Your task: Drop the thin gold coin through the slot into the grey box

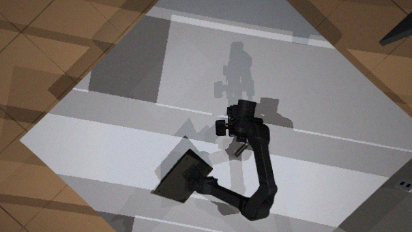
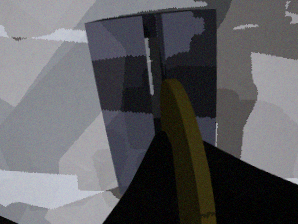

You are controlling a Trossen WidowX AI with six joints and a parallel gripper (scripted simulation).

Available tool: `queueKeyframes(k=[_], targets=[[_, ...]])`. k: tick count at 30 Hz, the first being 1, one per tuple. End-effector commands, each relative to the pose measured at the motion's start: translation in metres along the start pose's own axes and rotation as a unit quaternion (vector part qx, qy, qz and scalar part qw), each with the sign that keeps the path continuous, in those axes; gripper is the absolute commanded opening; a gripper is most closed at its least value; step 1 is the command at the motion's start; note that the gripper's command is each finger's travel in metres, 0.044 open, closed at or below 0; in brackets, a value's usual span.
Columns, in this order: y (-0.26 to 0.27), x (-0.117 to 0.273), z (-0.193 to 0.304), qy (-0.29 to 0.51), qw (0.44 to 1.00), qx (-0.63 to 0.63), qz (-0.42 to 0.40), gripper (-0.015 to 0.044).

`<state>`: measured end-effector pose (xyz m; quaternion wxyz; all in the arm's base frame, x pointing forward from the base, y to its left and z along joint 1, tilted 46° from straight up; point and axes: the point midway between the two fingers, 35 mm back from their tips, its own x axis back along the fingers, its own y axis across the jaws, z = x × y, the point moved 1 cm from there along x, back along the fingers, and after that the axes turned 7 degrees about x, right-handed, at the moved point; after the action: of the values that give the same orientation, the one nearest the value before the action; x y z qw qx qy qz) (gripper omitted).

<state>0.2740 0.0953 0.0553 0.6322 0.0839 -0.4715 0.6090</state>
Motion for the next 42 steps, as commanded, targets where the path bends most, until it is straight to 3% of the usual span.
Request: queueKeyframes(k=[1, 25, 31, 40, 42], targets=[[0.0, -0.003, 0.001, 0.002, 1.0, 0.003, 0.002, 0.0], [0.0, -0.014, 0.001, 0.002, 1.0, 0.003, 0.002, 0.0], [-0.001, -0.011, 0.0, 0.0, 1.0, -0.001, 0.0, 0.0157], [-0.001, -0.011, 0.0, 0.0, 1.0, -0.001, 0.0, 0.0161], [-0.001, -0.008, 0.0, 0.0, 1.0, -0.001, 0.0, 0.0213]])
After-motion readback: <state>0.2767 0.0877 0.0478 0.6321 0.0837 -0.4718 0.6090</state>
